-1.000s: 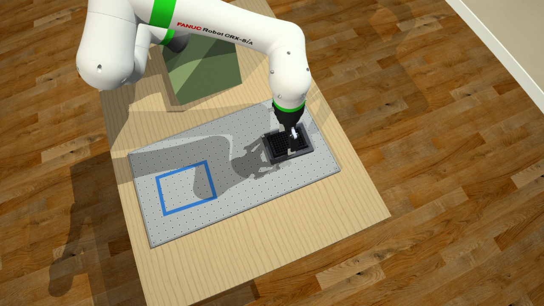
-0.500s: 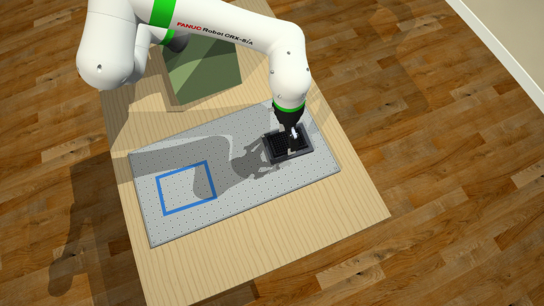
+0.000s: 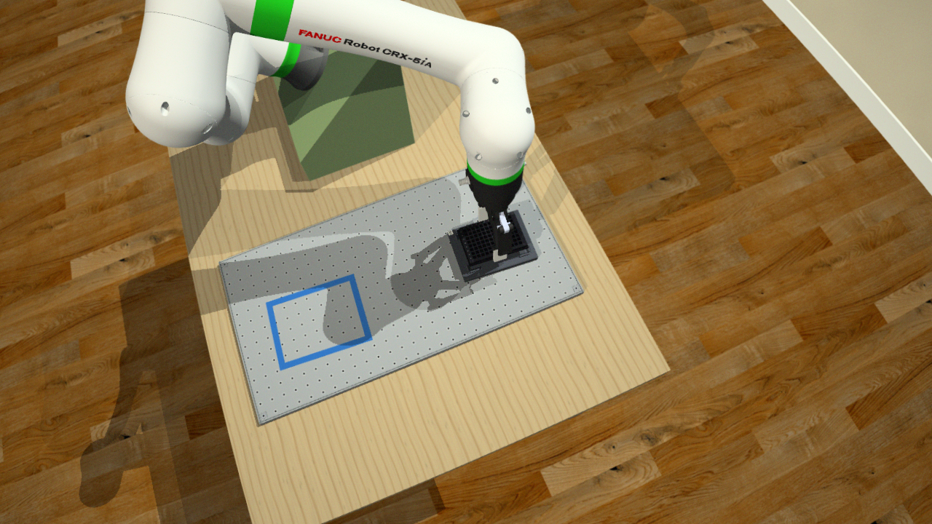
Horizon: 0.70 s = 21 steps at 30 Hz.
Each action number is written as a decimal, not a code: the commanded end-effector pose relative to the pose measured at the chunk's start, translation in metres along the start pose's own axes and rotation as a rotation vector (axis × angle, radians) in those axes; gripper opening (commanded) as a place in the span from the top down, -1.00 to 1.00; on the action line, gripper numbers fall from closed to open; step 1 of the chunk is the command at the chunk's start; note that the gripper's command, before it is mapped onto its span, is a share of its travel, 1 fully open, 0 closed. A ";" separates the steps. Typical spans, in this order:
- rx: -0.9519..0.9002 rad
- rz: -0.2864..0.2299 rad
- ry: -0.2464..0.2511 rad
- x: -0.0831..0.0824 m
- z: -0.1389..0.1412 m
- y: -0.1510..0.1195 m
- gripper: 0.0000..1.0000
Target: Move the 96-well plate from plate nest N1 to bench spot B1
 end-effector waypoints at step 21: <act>0.000 0.000 0.000 -0.034 0.000 0.000 1.00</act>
Point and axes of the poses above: the point where the finger pads meet when closed, its own x axis out along the fingers, its own z axis across the jaws, y = z × x, the point moved 10 cm from there along -x, back along the fingers, and after that the axes turned 1 degree about -x, right-handed, at the moved point
